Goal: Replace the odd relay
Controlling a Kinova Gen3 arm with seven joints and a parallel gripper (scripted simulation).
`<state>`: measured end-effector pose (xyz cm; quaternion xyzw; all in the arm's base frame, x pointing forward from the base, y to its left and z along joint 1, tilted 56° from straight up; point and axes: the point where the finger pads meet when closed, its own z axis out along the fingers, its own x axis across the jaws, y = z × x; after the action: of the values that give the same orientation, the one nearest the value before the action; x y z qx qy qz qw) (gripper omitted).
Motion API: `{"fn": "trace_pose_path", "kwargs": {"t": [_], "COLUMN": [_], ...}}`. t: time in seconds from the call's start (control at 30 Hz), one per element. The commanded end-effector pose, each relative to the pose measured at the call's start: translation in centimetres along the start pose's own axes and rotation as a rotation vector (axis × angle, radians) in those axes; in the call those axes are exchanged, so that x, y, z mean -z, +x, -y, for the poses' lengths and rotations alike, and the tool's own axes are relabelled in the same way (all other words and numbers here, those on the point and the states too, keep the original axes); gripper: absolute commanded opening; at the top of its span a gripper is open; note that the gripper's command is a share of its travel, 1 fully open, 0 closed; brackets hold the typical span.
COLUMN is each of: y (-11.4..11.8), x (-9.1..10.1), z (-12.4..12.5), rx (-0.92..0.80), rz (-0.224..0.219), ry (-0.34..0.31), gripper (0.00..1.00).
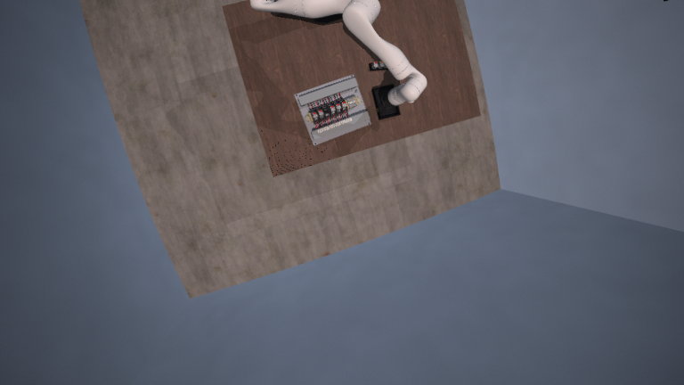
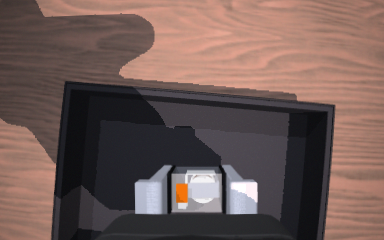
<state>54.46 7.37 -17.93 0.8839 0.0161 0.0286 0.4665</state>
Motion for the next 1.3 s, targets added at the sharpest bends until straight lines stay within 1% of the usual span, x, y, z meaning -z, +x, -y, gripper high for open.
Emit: {"fn": "trace_pose_path", "kwargs": {"t": [0.0,0.43,0.5,0.53,1.0,1.07,1.1,1.27], "y": [-0.1,-0.8,-0.8,-0.1,-1.0,-1.0,-0.3,-0.6], "x": [-0.1,-1.0,-1.0,0.0,-0.8,-0.8,0.1,-0.2], "z": [0.0,0.0,0.0,0.0,0.0,0.0,0.0,0.0], "rx": [0.002,0.014,0.014,0.001,0.014,0.014,0.002,0.006], "rz": [0.001,0.014,0.014,-0.003,0.014,0.014,-0.001,0.004], "ry": [0.000,-0.003,-0.003,0.001,-0.003,-0.003,0.000,-0.001], "gripper": [0.00,0.00,0.00,0.00,0.00,0.00,0.00,0.00]}}
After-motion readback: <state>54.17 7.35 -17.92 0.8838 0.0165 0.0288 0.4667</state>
